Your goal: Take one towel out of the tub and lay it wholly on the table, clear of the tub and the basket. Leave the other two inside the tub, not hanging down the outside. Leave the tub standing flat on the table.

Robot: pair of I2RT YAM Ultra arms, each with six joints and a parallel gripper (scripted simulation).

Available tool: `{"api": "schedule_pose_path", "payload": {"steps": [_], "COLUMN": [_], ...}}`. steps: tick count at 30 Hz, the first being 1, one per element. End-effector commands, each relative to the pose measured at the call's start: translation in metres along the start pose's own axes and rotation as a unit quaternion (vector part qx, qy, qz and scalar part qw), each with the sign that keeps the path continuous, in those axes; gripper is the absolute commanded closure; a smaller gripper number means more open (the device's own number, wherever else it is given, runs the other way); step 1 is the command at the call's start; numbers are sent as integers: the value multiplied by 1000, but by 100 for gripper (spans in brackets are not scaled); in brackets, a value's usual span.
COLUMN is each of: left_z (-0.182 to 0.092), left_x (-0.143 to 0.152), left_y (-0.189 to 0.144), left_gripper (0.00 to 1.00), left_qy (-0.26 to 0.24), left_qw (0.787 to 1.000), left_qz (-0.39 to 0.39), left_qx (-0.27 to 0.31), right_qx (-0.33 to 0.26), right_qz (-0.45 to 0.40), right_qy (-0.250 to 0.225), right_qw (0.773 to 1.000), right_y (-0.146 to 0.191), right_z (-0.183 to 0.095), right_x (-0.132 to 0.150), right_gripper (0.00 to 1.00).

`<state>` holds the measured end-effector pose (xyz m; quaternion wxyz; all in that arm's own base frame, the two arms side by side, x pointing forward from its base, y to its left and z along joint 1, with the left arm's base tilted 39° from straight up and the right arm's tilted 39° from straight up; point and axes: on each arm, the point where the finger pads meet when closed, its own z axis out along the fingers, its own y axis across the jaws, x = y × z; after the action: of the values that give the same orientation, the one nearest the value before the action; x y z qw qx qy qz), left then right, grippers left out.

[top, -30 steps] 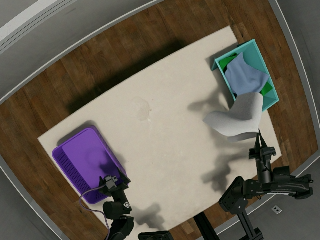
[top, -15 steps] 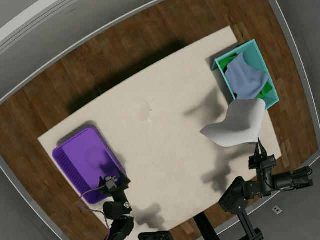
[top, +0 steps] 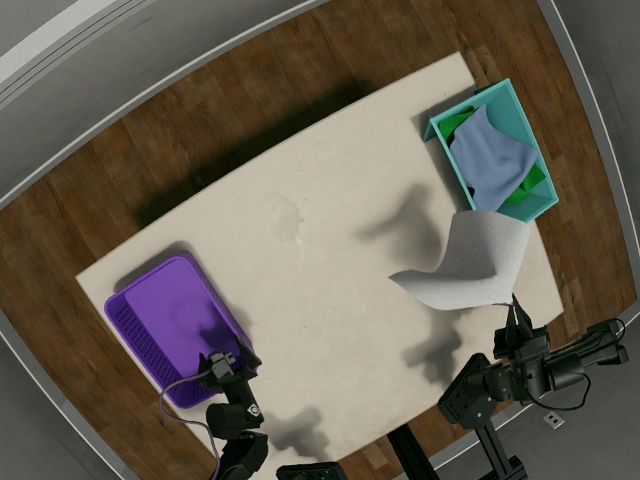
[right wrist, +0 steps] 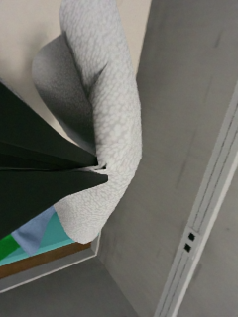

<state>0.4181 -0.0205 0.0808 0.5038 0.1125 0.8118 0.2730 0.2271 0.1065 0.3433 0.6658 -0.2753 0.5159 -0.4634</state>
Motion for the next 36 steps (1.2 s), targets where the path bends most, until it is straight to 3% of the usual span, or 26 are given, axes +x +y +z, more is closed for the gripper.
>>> {"api": "schedule_pose_path", "payload": {"steps": [1,10,21,36], "left_z": [-1,-1,-1,-1], "left_x": [-6,-6,-6,-6], "left_y": [0,0,0,0], "left_gripper": [0,0,0,0], "left_qy": [-8,-8,-8,-8], "left_qw": [1000,1000,1000,1000], "left_qz": [-4,-4,-4,-4], "left_qx": [0,0,0,0], "right_qx": [24,7,5,5], "right_qz": [21,20,17,17], "right_qy": [-27,-67,-59,-59], "right_qw": [999,997,998,998], "right_y": [-16,-11,0,0], "right_z": [-4,-14,-29,-29], "right_x": [-23,-44,-67,-67], "right_gripper": [99,99,99,99]}}
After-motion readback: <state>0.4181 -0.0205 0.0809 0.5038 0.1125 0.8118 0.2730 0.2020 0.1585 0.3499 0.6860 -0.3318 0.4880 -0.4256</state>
